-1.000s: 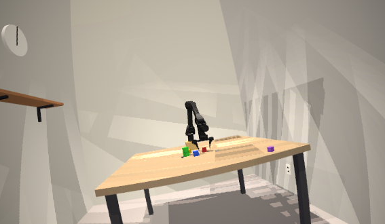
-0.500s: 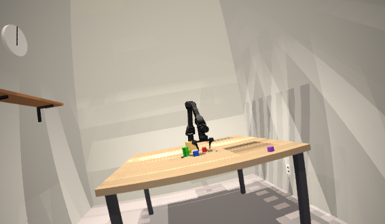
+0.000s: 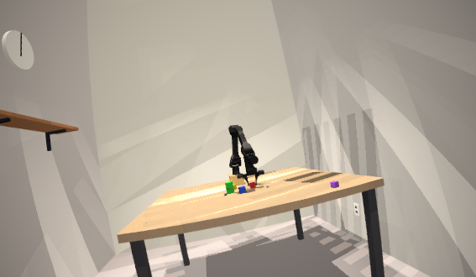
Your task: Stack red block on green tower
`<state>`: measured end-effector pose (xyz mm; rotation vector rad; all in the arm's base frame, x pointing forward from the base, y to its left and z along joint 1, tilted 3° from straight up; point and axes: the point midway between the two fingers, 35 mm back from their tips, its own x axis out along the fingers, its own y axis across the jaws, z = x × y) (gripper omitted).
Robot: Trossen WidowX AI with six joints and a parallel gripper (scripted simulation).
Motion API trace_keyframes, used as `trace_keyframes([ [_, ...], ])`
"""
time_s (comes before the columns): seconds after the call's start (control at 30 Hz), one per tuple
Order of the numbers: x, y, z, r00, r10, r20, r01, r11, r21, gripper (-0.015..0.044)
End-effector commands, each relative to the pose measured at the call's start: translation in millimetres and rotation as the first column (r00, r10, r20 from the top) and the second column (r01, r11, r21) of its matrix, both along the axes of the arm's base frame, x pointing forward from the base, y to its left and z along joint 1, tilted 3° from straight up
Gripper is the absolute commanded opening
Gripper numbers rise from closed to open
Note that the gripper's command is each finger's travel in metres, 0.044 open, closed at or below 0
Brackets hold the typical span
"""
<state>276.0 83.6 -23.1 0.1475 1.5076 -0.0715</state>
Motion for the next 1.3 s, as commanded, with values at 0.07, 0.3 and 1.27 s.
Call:
trace_keyframes([
  [0.07, -0.5, 0.7, 0.0, 1.0, -0.004, -0.002, 0.004, 1.0, 0.005, 0.0125],
  [0.3, -0.5, 0.2, 8.3, 1.0, -0.004, -0.002, 0.004, 1.0, 0.005, 0.0],
  [1.27, -6.7, -5.4, 117.0, 1.0, -0.004, -0.001, 0.004, 1.0, 0.004, 0.0],
])
